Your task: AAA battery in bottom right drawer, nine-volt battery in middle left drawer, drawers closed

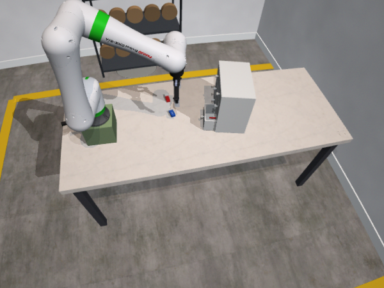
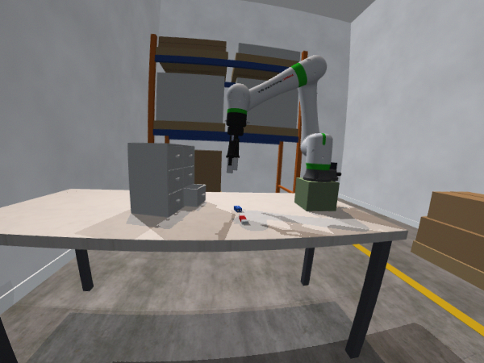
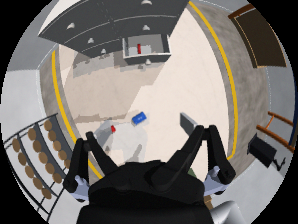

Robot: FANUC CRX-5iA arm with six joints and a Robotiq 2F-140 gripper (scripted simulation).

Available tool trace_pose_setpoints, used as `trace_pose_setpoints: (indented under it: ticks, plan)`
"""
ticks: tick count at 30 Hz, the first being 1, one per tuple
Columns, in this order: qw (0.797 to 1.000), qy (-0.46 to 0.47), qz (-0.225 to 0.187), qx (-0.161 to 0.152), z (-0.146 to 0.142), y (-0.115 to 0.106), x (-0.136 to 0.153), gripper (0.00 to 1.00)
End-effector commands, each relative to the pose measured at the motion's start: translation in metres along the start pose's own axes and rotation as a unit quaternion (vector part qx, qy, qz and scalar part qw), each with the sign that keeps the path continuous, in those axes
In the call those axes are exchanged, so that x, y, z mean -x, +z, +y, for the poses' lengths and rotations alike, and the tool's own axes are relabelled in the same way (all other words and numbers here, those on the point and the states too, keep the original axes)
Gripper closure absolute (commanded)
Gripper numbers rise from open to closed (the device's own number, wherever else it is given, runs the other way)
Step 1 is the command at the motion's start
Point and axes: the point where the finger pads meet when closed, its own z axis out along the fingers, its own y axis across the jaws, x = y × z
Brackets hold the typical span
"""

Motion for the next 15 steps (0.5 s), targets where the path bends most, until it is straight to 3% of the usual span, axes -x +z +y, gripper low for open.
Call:
trace_pose_setpoints:
  ticks: [1, 15]
  plan:
    - [1.000, 0.000, -0.010, 0.000, 0.0000, -0.0010, -0.0003, 0.00]
    - [1.000, 0.000, -0.021, 0.000, -0.0001, -0.0020, -0.0003, 0.00]
